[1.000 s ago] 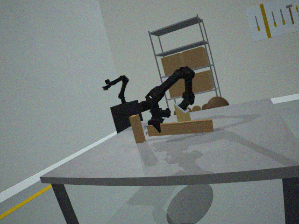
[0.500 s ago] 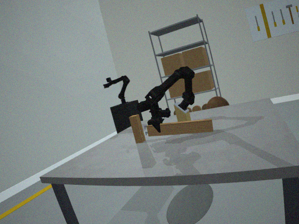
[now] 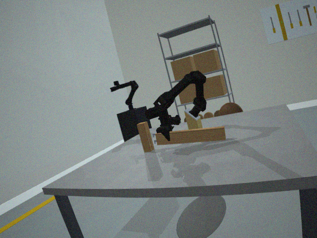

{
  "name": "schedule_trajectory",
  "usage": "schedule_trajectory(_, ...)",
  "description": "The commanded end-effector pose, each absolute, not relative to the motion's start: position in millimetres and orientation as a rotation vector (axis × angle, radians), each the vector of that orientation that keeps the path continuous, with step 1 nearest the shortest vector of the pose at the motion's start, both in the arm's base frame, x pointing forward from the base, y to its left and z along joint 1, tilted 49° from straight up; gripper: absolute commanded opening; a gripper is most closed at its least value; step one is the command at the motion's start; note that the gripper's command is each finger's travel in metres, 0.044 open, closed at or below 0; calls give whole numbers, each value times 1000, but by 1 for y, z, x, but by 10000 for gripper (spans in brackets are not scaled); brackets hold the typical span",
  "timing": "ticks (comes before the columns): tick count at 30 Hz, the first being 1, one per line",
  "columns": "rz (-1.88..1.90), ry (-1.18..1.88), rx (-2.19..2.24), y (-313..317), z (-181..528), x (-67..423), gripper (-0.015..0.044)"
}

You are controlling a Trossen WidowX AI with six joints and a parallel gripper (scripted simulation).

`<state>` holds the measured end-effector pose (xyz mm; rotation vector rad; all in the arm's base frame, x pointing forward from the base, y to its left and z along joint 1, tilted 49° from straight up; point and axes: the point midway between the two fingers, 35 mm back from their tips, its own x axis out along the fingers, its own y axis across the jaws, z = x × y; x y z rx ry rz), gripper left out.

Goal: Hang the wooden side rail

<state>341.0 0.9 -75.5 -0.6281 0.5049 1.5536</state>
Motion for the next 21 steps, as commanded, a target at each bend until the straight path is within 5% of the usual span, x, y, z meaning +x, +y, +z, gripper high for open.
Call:
schedule_trajectory(1,1547,502,-639,-3,-76,343,0)
schedule_trajectory(21,1547,503,-639,-5,-76,344,0)
